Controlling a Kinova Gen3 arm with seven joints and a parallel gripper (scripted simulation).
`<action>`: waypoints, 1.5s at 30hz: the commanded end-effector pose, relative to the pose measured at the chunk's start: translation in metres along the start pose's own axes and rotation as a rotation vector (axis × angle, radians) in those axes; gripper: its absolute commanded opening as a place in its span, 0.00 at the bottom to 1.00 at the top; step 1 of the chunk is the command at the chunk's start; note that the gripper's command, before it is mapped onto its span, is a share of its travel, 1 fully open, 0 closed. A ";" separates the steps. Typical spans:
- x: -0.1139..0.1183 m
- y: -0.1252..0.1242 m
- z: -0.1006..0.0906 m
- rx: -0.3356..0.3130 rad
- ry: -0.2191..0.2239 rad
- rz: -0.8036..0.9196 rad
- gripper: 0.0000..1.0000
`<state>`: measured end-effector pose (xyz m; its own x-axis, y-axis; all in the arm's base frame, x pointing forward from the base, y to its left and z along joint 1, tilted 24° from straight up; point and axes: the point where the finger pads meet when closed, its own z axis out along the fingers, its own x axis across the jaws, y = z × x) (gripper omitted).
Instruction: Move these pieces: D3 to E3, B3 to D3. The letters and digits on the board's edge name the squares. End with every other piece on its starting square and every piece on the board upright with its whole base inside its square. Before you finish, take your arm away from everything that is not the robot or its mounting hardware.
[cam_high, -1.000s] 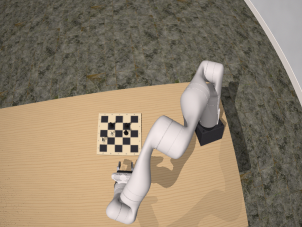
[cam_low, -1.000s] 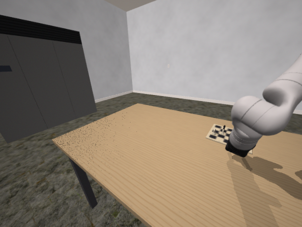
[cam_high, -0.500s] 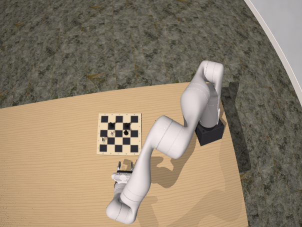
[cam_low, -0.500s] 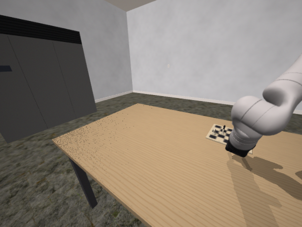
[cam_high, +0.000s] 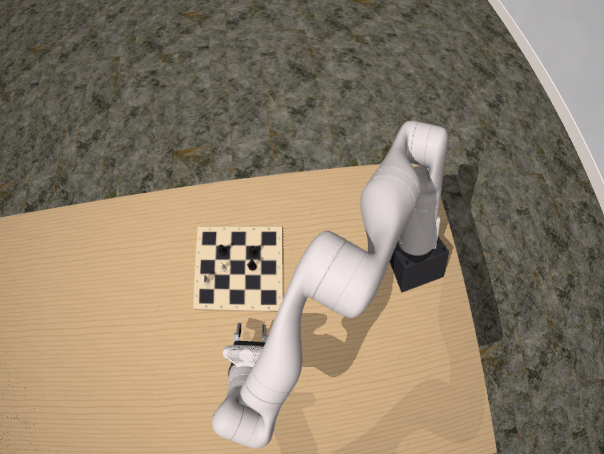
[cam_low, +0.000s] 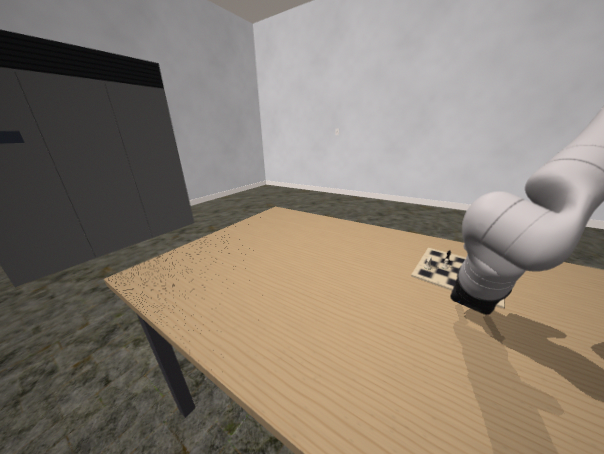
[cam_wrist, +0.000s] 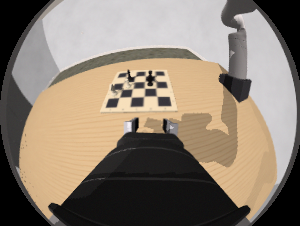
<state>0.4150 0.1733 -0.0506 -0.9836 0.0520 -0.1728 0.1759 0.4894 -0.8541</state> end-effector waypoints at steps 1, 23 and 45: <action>-0.003 -0.003 -0.001 0.008 -0.003 -0.009 1.00; -0.005 -0.040 -0.050 0.008 -0.003 -0.008 1.00; -0.015 -0.063 -0.062 -0.056 0.032 0.009 1.00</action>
<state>0.4103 0.2011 0.0297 -0.9832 0.0661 -0.1702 0.1801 0.5023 -0.8457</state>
